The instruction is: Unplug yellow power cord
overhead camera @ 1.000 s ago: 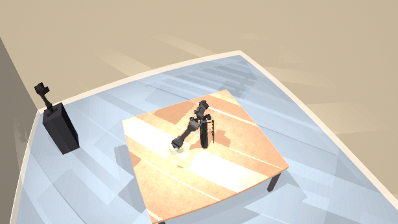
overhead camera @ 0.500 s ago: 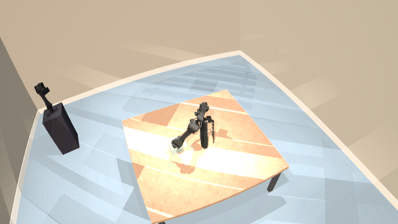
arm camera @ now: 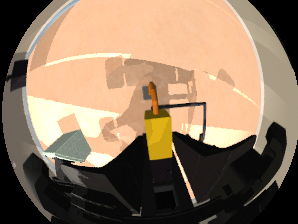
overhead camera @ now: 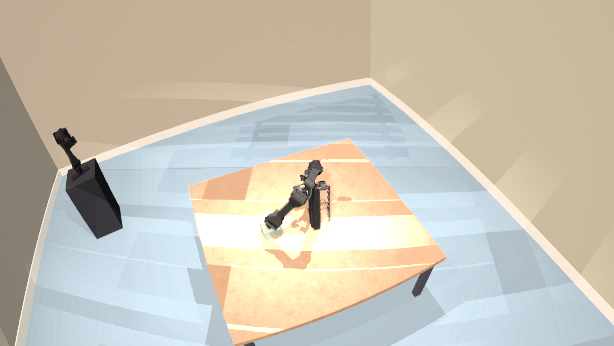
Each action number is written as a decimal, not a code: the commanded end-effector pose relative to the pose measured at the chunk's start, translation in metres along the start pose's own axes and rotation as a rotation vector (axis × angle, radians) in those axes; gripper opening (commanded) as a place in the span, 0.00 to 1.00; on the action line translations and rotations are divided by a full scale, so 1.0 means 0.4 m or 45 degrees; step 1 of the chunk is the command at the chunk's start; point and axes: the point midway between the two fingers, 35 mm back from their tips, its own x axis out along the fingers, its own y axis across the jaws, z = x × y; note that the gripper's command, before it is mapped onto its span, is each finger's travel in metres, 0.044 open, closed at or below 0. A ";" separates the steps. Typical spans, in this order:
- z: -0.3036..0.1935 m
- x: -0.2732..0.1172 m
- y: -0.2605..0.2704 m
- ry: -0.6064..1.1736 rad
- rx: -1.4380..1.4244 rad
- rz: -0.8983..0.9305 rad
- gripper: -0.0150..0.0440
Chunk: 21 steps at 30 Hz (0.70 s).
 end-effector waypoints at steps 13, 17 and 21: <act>0.005 -0.003 0.000 -0.001 0.000 -0.002 0.25; 0.018 -0.004 -0.002 -0.002 -0.001 -0.002 0.25; 0.034 -0.005 -0.004 -0.002 -0.001 -0.003 0.25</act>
